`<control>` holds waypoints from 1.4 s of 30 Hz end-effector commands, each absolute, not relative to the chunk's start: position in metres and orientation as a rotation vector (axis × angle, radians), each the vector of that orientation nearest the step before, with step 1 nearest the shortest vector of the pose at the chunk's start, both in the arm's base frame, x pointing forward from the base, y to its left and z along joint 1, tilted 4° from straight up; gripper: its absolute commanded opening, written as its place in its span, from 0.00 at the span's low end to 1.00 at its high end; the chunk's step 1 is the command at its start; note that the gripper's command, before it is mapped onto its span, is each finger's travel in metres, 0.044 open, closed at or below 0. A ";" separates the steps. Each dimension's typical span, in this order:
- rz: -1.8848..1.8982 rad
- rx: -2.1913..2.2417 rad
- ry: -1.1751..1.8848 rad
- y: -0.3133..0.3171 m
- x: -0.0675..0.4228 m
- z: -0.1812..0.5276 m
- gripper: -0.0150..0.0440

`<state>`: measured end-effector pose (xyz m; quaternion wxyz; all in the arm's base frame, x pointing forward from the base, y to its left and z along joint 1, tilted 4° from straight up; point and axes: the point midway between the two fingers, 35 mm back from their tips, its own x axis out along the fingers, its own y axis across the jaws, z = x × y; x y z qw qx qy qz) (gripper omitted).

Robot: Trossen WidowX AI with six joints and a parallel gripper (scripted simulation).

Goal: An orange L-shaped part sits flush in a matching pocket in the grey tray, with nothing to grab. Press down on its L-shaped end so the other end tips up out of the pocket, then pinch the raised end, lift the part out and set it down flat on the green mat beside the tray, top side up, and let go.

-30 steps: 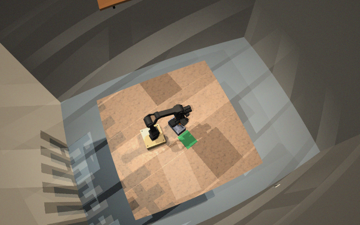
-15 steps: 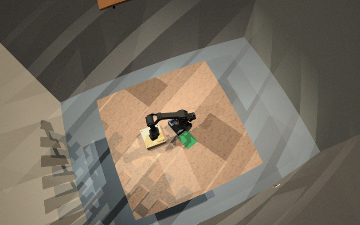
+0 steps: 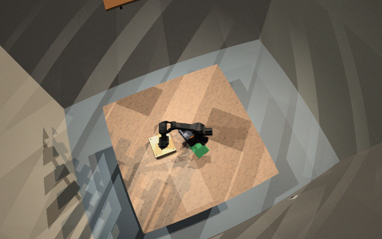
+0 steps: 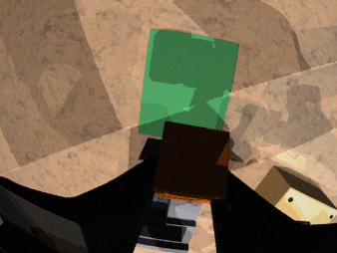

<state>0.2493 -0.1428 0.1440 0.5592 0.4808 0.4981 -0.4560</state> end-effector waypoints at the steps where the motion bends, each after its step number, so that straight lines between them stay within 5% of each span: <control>1: -1.067 1.136 1.172 -0.161 0.252 0.146 0.25; 42: -1.068 1.134 1.170 -0.189 0.258 0.102 0.25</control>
